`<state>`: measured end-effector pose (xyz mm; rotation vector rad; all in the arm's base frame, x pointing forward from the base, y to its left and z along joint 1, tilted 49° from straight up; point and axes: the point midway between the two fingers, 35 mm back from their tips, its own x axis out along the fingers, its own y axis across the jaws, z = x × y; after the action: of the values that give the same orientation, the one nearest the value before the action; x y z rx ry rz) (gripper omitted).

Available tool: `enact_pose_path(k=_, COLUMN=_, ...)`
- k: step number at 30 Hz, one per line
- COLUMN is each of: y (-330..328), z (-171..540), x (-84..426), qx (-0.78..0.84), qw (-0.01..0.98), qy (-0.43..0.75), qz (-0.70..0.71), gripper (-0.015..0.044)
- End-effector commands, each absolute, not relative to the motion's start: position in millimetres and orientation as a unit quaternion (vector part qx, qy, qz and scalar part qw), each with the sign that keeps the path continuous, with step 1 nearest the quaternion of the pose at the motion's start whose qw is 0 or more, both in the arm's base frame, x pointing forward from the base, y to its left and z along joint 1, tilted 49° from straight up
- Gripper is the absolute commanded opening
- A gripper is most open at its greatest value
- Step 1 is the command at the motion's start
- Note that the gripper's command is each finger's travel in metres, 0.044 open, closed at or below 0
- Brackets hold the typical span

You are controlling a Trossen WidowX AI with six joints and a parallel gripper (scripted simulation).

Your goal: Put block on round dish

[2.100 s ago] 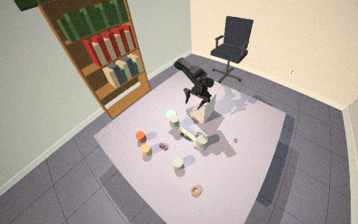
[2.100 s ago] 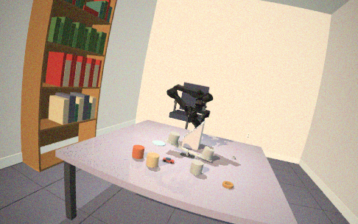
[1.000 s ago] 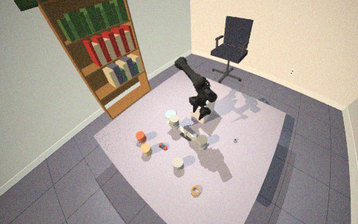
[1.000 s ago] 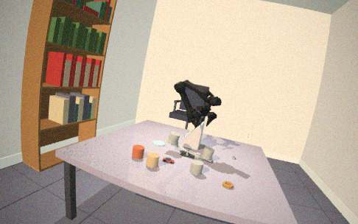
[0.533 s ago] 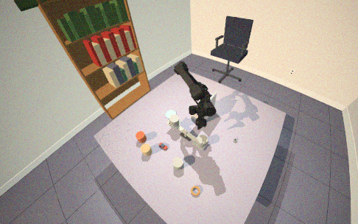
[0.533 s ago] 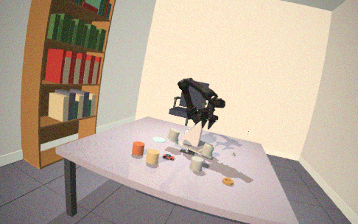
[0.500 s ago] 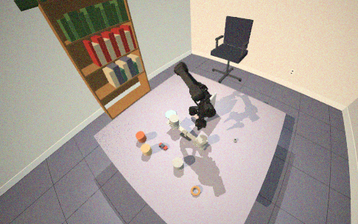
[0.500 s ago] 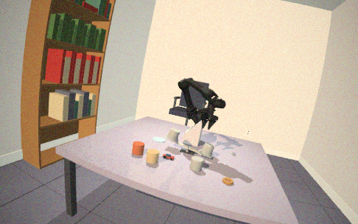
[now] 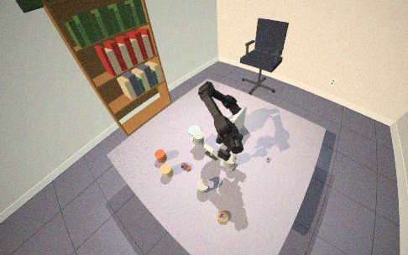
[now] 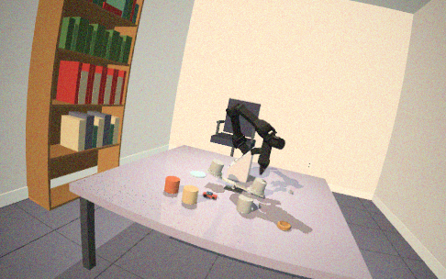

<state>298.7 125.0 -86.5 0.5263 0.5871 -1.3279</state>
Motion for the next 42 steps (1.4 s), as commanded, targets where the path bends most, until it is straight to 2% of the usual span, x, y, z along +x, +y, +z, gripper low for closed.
enact_pose_path(k=1, y=122, z=-99, x=301, qx=0.257, qw=0.696, qy=0.252, qz=-0.622, gripper=0.044)
enact_pose_path(k=42, y=78, z=-139, x=308, qx=0.256, qw=0.696, qy=0.252, qz=-0.622, gripper=0.044)
